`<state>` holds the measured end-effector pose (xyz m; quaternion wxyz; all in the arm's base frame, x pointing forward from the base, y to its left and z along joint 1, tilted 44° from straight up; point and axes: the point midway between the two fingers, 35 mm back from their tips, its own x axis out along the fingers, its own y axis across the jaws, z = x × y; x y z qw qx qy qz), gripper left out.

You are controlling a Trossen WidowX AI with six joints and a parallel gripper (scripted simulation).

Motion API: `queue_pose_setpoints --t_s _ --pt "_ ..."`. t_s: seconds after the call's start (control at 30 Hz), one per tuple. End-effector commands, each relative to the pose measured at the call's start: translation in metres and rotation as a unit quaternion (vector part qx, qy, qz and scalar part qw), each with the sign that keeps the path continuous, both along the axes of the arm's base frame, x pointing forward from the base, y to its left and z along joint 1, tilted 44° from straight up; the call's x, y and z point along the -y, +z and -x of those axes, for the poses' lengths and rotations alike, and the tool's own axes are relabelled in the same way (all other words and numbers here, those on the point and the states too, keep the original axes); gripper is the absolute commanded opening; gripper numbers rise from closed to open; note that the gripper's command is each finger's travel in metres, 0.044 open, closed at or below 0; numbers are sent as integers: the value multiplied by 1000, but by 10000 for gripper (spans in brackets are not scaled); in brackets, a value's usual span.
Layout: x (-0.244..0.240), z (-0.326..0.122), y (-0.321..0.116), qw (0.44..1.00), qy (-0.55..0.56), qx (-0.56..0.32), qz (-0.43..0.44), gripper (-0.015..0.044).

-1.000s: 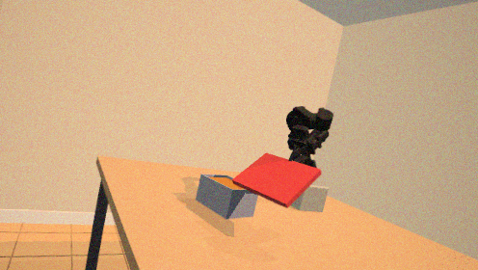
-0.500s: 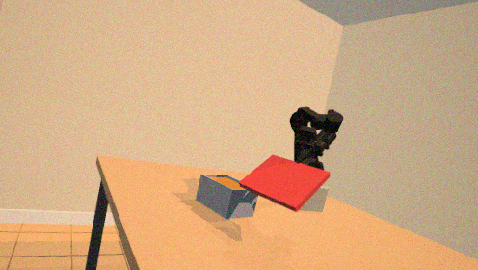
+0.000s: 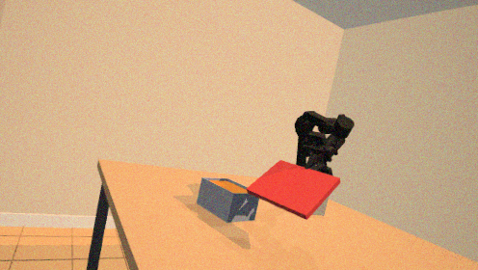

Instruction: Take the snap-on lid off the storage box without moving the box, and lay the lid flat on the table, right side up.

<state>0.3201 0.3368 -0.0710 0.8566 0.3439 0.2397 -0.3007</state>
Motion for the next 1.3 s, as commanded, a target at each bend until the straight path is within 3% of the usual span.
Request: queue_pose_setpoints --t_s 0.0,1.27 --pt "-1 -1 0 1000 -1 5 -1 0" --pt "25 0 -22 1000 -1 6 0 0"
